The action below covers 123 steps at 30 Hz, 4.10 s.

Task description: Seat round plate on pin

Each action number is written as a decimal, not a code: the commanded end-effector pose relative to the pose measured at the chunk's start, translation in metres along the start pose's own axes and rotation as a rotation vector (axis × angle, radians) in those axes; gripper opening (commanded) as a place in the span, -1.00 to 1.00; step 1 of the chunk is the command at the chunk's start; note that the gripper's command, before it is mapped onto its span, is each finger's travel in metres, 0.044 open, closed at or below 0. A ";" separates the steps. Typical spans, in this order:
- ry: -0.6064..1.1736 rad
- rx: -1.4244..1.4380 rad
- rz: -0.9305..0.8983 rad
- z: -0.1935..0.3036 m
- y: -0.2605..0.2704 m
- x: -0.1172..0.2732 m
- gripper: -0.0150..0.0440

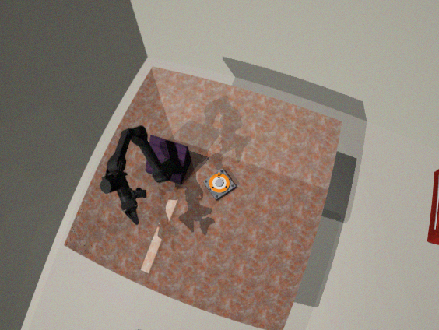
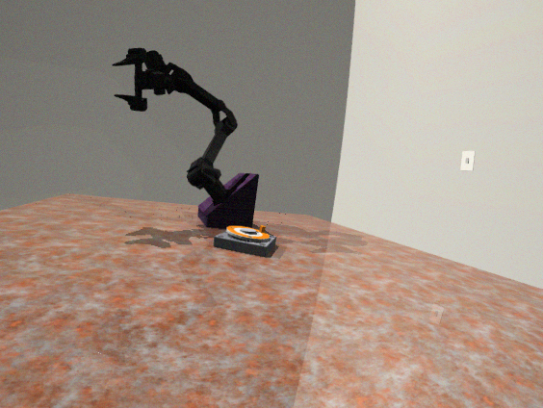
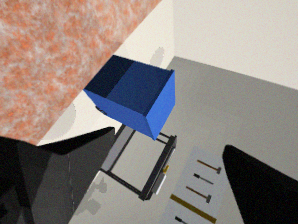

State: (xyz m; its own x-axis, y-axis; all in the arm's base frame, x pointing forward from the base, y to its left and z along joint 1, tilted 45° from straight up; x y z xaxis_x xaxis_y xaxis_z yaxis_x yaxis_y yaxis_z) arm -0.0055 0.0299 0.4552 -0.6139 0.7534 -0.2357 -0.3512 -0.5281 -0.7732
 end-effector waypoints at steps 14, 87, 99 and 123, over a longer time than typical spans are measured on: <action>-0.393 -0.628 -0.427 -0.055 0.047 -0.139 -0.38; 0.379 -0.793 -1.198 -0.475 0.228 -0.020 -0.49; 0.379 -0.792 -1.198 -0.466 0.233 -0.015 -0.49; 0.380 -0.791 -1.198 -0.448 0.237 -0.012 -0.49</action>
State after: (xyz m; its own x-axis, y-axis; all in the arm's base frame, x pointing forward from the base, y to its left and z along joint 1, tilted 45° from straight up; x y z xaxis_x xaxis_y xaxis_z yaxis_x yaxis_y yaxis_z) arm 0.2410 0.0750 0.0117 0.0052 0.6890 0.7247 0.0447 0.7238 -0.6885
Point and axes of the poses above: the point midway between the two fingers, 35 mm back from their tips, its own x axis back along the fingers, its own y axis across the jaws, z = x × y, the point moved 8 cm from there along x, back along the fingers
